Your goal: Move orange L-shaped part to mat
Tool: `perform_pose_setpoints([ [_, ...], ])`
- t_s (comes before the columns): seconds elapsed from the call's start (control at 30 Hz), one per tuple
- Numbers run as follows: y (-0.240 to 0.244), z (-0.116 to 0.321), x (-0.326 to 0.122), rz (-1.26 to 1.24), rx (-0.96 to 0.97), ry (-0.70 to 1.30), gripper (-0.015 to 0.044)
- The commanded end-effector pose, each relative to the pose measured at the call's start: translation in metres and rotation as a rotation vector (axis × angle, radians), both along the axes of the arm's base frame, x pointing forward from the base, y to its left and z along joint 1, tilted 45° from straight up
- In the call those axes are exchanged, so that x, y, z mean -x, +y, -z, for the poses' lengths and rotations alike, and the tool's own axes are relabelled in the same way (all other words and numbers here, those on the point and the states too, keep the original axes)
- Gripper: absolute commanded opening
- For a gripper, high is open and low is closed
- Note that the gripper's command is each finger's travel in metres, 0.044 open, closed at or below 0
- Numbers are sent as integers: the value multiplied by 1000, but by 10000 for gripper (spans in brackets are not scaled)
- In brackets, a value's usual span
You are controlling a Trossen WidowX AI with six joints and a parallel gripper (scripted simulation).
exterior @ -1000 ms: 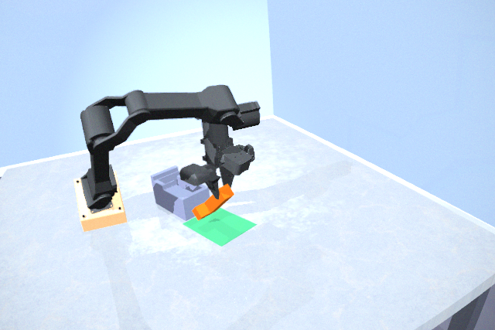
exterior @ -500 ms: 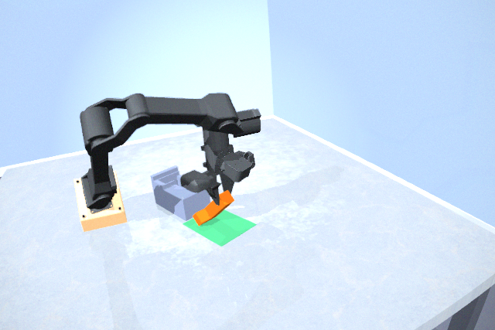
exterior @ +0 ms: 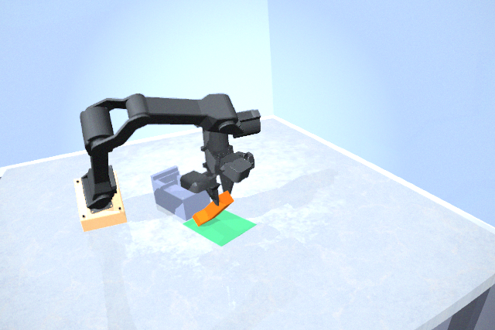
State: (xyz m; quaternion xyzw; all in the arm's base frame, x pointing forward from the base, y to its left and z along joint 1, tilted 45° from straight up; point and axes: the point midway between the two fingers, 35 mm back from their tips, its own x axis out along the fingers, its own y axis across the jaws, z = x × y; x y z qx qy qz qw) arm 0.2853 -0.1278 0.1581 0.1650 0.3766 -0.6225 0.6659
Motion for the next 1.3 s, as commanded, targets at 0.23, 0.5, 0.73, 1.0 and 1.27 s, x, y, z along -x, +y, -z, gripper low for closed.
perform_pose_setpoints([
  [0.23,0,0,0,0,0,0,184],
  [0.5,33,-32,-5,-2,-5,-45,394],
  [0.73,62,-61,-3,-3,-7,-84,400],
  [1.0,58,-57,-3,-10,-3,-77,400],
  [1.27,58,-57,-3,-10,-3,-77,400],
])
